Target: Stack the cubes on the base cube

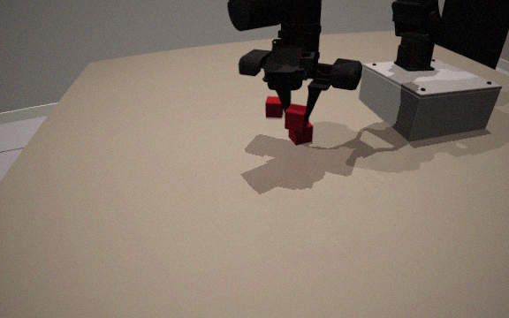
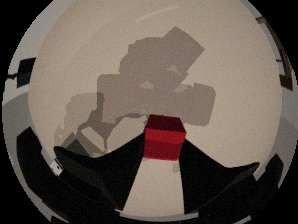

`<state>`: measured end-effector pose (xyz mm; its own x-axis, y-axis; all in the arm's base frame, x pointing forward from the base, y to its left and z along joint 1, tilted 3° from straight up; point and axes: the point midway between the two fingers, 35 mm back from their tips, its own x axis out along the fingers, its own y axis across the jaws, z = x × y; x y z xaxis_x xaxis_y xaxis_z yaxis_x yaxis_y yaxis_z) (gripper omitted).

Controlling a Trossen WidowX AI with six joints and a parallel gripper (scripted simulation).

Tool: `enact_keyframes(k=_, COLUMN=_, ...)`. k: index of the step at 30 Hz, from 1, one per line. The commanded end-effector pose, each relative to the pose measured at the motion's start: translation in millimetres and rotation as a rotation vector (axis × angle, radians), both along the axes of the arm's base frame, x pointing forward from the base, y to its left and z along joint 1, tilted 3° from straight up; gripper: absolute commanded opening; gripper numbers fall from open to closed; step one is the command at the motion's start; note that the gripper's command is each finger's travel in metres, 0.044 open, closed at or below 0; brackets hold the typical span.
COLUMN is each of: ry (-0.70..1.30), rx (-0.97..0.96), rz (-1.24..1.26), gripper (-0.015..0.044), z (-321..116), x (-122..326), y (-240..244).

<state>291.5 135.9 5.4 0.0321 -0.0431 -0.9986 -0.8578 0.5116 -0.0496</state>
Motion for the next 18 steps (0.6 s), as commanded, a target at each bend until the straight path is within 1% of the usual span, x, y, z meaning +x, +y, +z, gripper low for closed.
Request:
enact_keyframes(k=1, ry=0.005, rx=0.000, rz=-0.006, gripper=0.0105, z=-1.8, x=-0.6, y=0.0)
enact_keyframes(k=18, ry=0.005, rx=0.000, rz=-0.002, gripper=0.0105, z=-3.3, x=-0.7, y=-0.1)
